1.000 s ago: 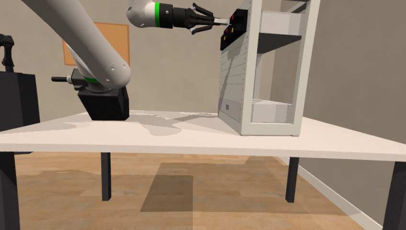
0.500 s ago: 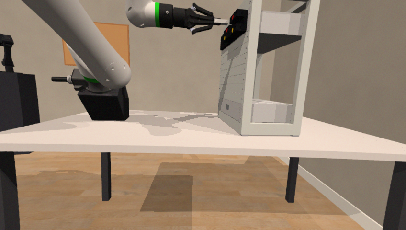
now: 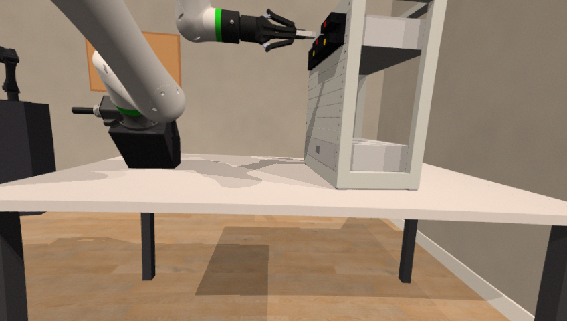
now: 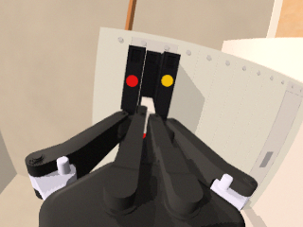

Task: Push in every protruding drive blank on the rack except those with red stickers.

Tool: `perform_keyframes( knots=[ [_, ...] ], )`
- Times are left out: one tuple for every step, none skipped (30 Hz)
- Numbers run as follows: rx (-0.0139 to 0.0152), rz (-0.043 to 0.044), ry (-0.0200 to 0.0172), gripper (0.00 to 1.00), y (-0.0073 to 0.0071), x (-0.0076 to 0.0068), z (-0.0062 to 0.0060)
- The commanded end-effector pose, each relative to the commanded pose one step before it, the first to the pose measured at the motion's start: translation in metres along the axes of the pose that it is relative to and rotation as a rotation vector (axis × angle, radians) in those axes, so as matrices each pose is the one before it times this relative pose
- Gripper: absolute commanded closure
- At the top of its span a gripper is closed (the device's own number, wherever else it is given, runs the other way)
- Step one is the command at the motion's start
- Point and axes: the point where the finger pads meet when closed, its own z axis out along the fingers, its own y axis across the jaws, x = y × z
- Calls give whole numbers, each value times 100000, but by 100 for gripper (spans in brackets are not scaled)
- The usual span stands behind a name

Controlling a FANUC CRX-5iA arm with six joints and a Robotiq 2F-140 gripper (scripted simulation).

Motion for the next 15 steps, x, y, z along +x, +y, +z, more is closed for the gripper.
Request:
perform_keyframes(
  knots=[
    [79,129,218,100,653,-1767,-504],
    [1,0,0,100,209,-551,-165],
    [2,-1,1,100,209,-552,-165],
    [-3,1,-1,100,207,-545,-162],
    [-1,0,0,100,201,-531,-158],
    [0,0,0,100,0,0,0],
    [0,0,0,100,0,0,0],
    [1,0,0,100,193,-510,-152],
    [1,0,0,100,183,-484,-145],
    [0,0,0,100,171,-453,-135],
    [0,0,0,100,158,-417,-124],
    [-1,0,0,100,143,-377,-112],
    [0,0,0,100,127,-334,-100],
    [2,-1,1,100,109,-289,-87],
    [-2,1,-1,100,92,-243,-72]
  ],
)
